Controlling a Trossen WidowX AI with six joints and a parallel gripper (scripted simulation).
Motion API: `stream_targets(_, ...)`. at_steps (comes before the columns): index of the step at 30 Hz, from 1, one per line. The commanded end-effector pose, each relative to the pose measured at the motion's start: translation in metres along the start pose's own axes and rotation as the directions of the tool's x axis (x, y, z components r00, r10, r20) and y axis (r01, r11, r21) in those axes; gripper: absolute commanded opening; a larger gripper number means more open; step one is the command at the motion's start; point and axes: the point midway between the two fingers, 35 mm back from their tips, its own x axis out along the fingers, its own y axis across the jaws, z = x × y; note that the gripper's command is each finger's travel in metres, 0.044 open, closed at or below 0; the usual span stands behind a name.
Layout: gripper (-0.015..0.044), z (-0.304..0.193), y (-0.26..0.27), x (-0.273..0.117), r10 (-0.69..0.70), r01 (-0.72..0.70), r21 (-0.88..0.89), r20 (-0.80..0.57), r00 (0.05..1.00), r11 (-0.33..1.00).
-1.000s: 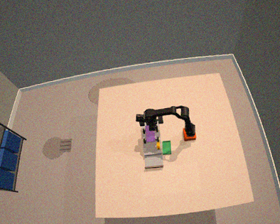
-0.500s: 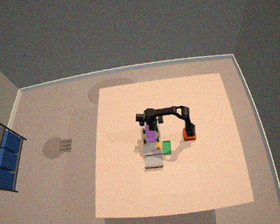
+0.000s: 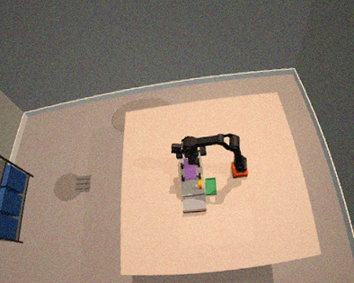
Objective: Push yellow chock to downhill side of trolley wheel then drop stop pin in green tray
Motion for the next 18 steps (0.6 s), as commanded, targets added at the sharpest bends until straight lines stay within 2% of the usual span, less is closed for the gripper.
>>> stream_targets(1,0.0,-0.0022,-0.0007,-0.0048,-0.003,0.003,0.005,-0.007,1.0,1.0)
stream_targets(18,0.0,-0.0062,-0.0017,-0.0145,-0.003,0.003,0.005,-0.007,1.0,1.0)
